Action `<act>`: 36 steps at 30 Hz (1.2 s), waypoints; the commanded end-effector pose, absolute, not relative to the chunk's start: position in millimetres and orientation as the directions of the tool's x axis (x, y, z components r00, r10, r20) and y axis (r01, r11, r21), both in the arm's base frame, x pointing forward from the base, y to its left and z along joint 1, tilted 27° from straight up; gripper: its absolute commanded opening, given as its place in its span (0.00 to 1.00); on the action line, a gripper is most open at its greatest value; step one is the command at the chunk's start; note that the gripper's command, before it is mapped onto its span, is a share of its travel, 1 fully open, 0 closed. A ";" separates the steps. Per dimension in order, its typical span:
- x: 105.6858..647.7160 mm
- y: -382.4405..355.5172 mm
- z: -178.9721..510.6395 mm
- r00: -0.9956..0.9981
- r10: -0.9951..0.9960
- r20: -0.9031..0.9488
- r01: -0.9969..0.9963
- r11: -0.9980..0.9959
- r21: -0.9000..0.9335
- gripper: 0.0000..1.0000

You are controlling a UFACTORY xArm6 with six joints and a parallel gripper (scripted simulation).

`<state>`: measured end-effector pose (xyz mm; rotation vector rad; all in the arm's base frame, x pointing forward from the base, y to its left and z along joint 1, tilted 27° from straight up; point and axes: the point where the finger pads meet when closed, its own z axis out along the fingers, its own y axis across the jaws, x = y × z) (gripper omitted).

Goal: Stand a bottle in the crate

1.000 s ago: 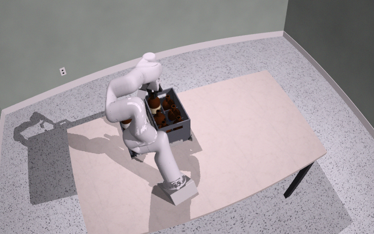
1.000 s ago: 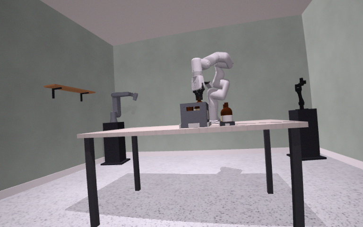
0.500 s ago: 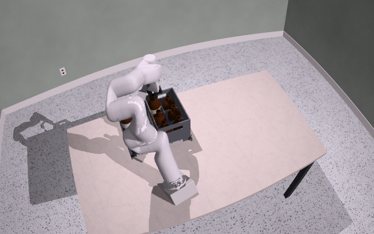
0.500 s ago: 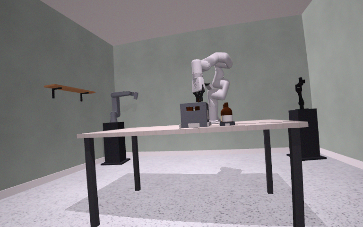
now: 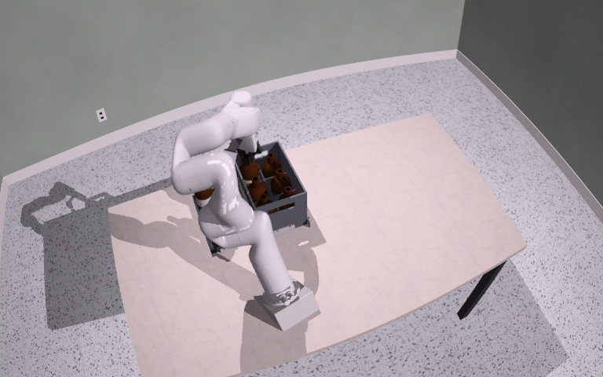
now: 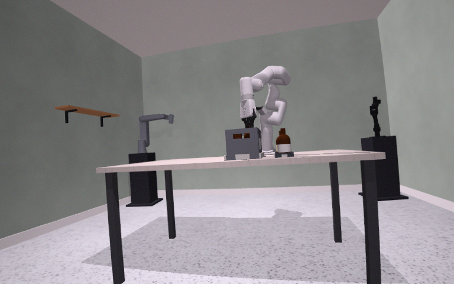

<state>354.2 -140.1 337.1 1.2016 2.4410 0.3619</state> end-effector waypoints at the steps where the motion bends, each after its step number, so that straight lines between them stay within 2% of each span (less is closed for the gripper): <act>1: 356.2 -140.4 336.4 -0.552 0.799 -0.237 0.696 0.599 0.396 0.00; 36: 359.1 -140.1 330.8 -0.552 0.799 -0.237 0.696 0.599 0.396 0.00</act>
